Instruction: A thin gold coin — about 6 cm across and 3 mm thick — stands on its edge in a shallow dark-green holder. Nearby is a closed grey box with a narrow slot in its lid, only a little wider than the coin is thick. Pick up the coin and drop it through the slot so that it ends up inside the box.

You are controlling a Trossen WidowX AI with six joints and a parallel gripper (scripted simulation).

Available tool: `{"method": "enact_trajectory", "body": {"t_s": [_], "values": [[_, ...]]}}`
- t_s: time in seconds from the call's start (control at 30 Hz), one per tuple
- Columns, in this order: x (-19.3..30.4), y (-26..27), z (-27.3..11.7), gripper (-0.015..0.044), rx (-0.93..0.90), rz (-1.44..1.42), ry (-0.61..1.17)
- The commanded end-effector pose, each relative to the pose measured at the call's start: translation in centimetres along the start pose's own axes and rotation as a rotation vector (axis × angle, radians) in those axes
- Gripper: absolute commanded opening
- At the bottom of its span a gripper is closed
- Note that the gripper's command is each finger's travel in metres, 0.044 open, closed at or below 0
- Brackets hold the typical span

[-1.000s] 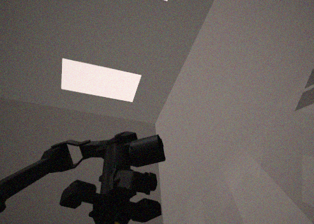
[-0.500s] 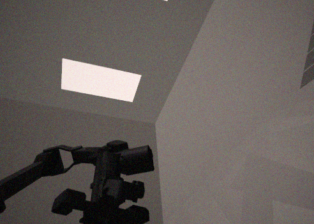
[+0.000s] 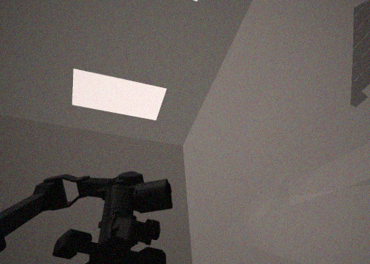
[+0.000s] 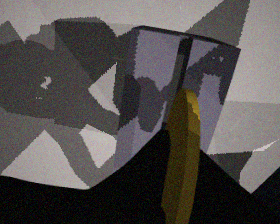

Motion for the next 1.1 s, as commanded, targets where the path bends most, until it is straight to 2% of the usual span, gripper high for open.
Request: {"method": "enact_trajectory", "body": {"t_s": [0.0,1.07], "values": [[-0.1,0.08,-0.05,0.0,-0.001,-0.002,-0.001],[0.42,-0.18,0.2,0.0,-0.001,0.014,-0.005]]}}
Point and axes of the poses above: the point midway between the two fingers, 35 mm back from their tips, its own z axis out along the fingers, its own y axis across the jaws, x = y × z, the point moved 6 cm from there along -z, back along the fingers, and after that the axes turned 13 degrees about z, right-handed, at the moved point
